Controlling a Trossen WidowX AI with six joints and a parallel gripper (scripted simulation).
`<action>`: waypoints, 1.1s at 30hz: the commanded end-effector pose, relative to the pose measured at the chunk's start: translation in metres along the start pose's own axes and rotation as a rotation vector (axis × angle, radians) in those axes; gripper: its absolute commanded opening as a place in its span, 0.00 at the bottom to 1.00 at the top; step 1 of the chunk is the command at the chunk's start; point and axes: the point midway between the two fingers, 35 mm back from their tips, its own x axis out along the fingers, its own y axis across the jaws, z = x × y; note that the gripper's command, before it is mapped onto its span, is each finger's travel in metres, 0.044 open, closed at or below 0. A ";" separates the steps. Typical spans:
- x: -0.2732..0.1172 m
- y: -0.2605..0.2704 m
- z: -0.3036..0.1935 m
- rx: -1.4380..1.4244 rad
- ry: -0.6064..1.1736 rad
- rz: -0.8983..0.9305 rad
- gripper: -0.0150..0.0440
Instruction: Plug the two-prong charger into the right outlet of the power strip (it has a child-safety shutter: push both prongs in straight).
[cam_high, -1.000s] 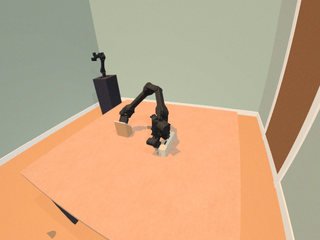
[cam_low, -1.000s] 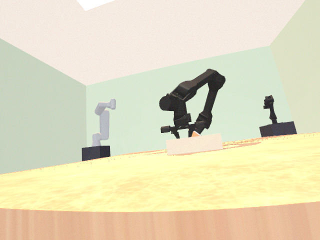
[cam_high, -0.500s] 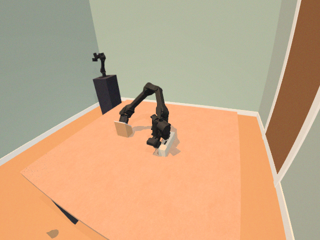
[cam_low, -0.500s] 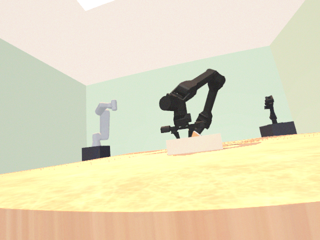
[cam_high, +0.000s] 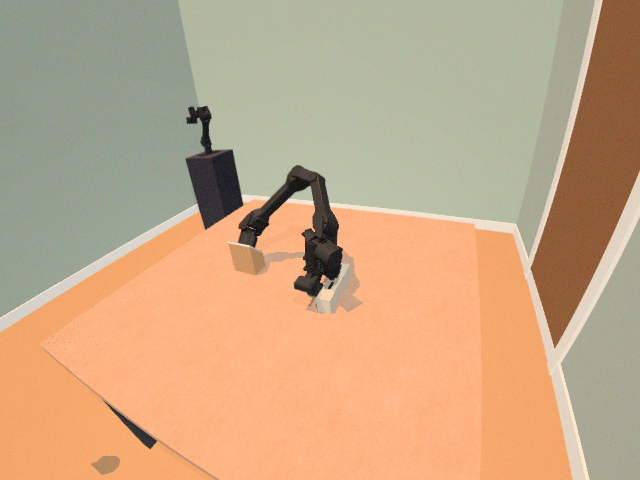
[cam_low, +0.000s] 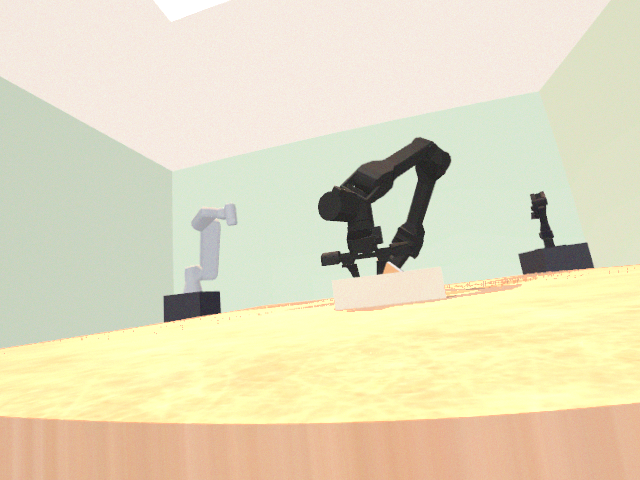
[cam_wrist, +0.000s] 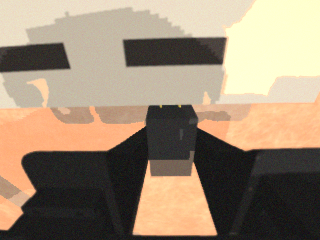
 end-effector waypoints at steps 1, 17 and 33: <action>-0.001 0.001 0.003 0.002 -0.005 0.001 0.25; -0.002 0.001 0.006 0.002 -0.005 0.001 0.25; -0.002 0.001 0.007 0.002 -0.005 0.001 0.25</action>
